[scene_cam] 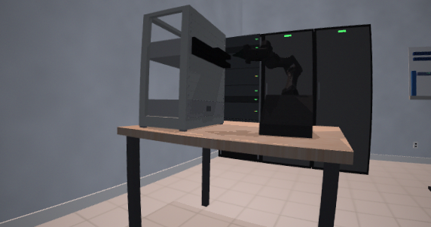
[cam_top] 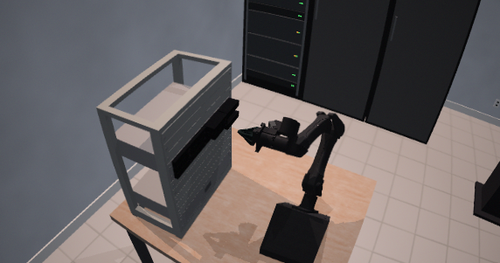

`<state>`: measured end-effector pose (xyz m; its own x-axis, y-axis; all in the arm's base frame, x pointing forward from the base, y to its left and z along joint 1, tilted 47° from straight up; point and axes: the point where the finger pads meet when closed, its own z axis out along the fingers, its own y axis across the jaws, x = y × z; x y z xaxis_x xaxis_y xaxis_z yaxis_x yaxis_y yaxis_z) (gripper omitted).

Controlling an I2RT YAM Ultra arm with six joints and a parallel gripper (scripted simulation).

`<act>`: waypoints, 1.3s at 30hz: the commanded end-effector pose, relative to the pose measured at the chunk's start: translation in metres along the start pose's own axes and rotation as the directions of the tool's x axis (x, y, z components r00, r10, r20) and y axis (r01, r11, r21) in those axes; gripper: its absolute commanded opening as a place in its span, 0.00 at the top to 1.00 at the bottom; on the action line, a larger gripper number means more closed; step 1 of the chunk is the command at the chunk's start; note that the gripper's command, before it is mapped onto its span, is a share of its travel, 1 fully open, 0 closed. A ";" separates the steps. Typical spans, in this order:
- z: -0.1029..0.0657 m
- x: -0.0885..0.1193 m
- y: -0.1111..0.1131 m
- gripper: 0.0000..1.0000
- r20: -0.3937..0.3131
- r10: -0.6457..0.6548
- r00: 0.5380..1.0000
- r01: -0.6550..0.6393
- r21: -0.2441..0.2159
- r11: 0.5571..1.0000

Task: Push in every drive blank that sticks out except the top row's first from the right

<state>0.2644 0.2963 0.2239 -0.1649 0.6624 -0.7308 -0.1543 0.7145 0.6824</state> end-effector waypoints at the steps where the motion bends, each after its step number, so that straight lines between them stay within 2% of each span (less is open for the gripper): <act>1: -0.001 -0.004 0.011 1.00 -0.007 0.004 1.000 -0.004 -0.023 1.000; 6: -0.001 -0.004 0.011 1.00 -0.007 0.004 1.000 -0.004 -0.023 1.000; 8: -0.003 0.008 0.004 1.00 -0.022 -0.020 1.000 0.019 -0.017 1.000; 10: -0.003 0.008 0.004 1.00 -0.022 -0.020 1.000 0.019 -0.017 1.000; 12: -0.006 0.015 -0.006 1.00 -0.019 -0.031 0.999 0.031 -0.004 1.000; 17: -0.009 0.022 -0.005 1.00 -0.013 -0.020 1.000 0.020 -0.009 1.000; 19: -0.005 0.011 0.010 1.00 0.000 0.024 1.000 -0.024 -0.032 0.999; 20: 0.003 0.014 0.002 1.00 0.003 0.005 1.000 -0.005 -0.013 1.000; 25: 0.042 0.017 -0.001 1.00 -0.005 -0.012 1.000 0.011 -0.006 1.000; 27: 0.042 0.017 -0.001 1.00 -0.005 -0.012 1.000 0.011 -0.006 1.000; 30: 0.061 0.017 -0.002 1.00 -0.008 -0.016 1.000 0.016 -0.003 1.000; 33: 0.062 0.018 -0.001 1.00 -0.010 -0.016 1.000 0.016 -0.005 1.000; 34: 0.056 0.013 0.010 1.00 -0.009 0.004 1.000 -0.004 -0.029 1.000; 35: 0.055 0.011 0.011 1.00 -0.006 0.010 1.000 -0.010 -0.033 0.999; 39: 0.055 0.014 0.008 1.00 -0.011 0.000 1.000 0.000 -0.027 1.000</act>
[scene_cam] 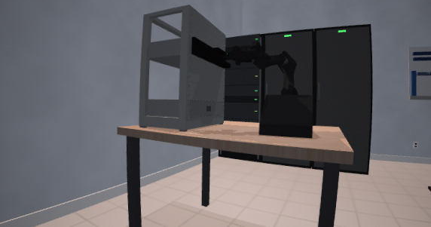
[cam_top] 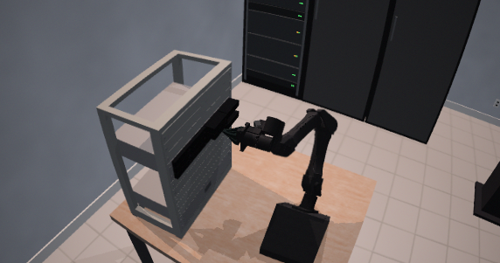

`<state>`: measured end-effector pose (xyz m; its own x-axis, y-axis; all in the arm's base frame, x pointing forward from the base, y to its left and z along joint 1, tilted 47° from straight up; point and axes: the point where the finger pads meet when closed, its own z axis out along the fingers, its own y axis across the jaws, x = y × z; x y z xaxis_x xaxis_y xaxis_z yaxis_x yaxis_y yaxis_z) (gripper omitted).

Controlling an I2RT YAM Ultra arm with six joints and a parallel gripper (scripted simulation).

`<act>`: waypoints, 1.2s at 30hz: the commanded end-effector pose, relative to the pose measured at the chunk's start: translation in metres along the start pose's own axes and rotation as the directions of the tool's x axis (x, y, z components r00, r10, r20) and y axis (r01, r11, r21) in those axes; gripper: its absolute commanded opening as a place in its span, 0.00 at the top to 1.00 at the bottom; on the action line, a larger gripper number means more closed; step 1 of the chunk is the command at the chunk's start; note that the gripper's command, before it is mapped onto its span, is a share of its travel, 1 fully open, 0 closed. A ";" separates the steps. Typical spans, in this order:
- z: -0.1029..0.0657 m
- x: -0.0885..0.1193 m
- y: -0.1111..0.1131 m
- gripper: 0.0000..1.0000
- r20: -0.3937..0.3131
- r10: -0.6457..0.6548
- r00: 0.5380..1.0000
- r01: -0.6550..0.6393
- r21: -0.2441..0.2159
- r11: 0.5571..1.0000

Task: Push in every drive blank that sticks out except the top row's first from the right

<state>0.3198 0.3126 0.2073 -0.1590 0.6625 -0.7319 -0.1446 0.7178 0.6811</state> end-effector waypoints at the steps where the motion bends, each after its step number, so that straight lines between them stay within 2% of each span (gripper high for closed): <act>1: -0.003 0.000 0.016 1.00 -0.017 0.002 1.000 -0.002 -0.038 0.999; 31: -0.003 0.000 0.020 1.00 -0.015 0.006 1.000 -0.007 -0.040 0.999; 33: 0.001 0.010 0.014 1.00 -0.027 -0.015 1.000 0.014 -0.028 1.000; 36: 0.012 0.004 0.010 1.00 -0.014 -0.014 1.000 0.014 -0.013 1.000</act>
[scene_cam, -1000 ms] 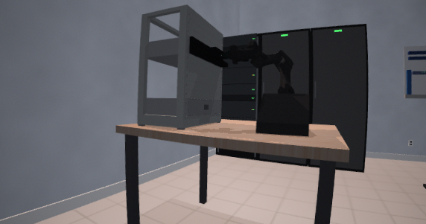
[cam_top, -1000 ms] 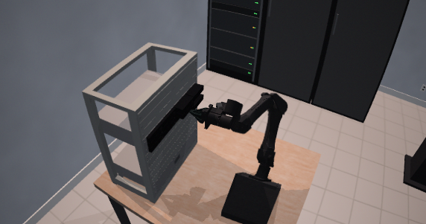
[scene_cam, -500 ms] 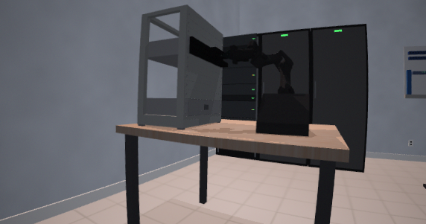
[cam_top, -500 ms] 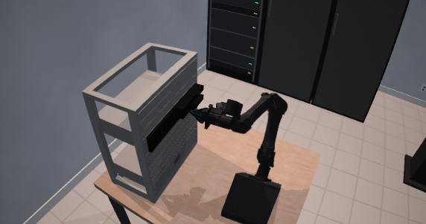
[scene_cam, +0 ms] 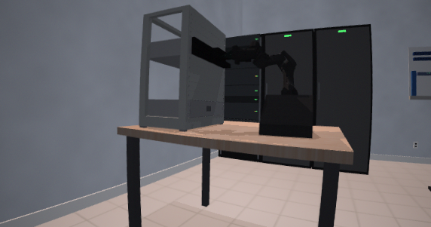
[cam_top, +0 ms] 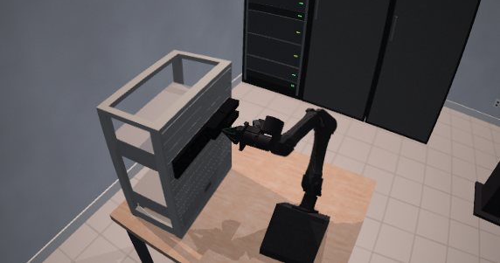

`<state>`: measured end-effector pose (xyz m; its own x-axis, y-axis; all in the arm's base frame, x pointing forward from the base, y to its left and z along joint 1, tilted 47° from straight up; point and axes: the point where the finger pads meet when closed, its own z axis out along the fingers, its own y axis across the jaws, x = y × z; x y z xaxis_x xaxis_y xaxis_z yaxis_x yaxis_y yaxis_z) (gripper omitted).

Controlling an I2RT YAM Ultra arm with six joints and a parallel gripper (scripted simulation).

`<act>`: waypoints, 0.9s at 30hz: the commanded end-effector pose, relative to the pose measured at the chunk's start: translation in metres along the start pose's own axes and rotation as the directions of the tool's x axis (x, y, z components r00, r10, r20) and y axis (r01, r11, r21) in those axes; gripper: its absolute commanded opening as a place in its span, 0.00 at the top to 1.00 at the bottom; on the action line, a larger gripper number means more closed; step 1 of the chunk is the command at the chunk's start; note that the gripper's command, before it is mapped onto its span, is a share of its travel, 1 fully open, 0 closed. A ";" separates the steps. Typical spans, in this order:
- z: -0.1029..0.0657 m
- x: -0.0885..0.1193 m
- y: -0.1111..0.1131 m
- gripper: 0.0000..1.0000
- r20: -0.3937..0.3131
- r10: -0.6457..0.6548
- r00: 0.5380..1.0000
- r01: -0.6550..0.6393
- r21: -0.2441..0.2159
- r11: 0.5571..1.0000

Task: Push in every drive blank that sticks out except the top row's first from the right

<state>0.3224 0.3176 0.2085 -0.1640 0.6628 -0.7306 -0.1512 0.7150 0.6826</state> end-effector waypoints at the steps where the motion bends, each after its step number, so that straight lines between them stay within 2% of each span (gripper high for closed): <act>1: 0.010 0.002 0.006 1.00 -0.009 -0.016 1.000 0.016 -0.006 1.000; 3: 0.010 0.002 0.006 1.00 -0.009 -0.016 1.000 0.016 -0.006 1.000; 4: 0.006 -0.004 0.014 1.00 -0.004 0.001 1.000 -0.002 -0.023 1.000; 11: 0.007 -0.003 0.014 1.00 -0.004 0.000 1.000 0.000 -0.022 1.000; 14: 0.013 0.002 0.006 1.00 -0.009 -0.016 1.000 0.016 -0.006 1.000; 18: 0.020 0.002 0.004 1.00 -0.009 -0.016 1.000 0.016 -0.006 1.000; 27: 0.021 0.002 0.004 1.00 -0.009 -0.016 1.000 0.016 -0.006 1.000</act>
<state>0.3331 0.3202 0.2091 -0.1602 0.6655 -0.7290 -0.1493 0.7138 0.6843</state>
